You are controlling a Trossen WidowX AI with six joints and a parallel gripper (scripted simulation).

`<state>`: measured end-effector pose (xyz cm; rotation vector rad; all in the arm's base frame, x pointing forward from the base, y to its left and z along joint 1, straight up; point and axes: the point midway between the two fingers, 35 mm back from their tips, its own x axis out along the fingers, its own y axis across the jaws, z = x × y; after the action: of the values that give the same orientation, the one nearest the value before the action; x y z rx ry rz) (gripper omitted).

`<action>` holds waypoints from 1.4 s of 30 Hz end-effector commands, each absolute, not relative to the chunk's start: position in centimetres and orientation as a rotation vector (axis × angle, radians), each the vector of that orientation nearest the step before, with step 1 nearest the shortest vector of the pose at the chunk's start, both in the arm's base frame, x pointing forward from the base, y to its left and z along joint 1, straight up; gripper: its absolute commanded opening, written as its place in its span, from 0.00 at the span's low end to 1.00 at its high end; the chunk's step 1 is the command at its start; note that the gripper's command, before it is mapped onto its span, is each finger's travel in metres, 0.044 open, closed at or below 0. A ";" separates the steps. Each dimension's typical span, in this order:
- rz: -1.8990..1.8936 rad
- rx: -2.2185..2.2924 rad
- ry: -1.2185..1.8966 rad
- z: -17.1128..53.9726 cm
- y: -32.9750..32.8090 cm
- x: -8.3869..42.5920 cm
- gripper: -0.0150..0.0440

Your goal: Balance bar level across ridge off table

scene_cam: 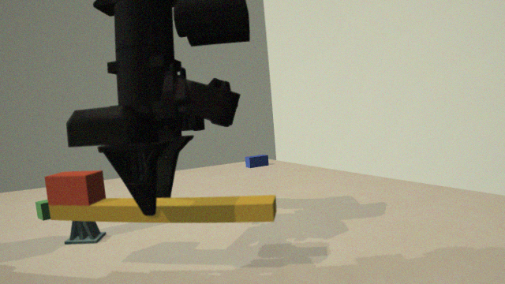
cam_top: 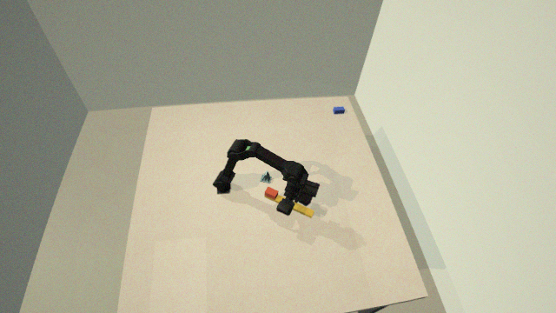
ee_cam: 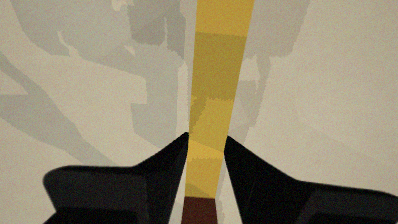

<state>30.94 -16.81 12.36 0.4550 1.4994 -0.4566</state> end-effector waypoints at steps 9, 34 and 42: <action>-0.459 0.447 1.487 15.8 -16.7 30.5 0.25; -0.389 0.388 1.503 16.3 -8.2 29.7 0.25; -0.363 0.365 1.509 16.3 -5.2 28.8 0.25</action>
<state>29.24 -6.15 16.16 0.3741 1.5147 -0.3680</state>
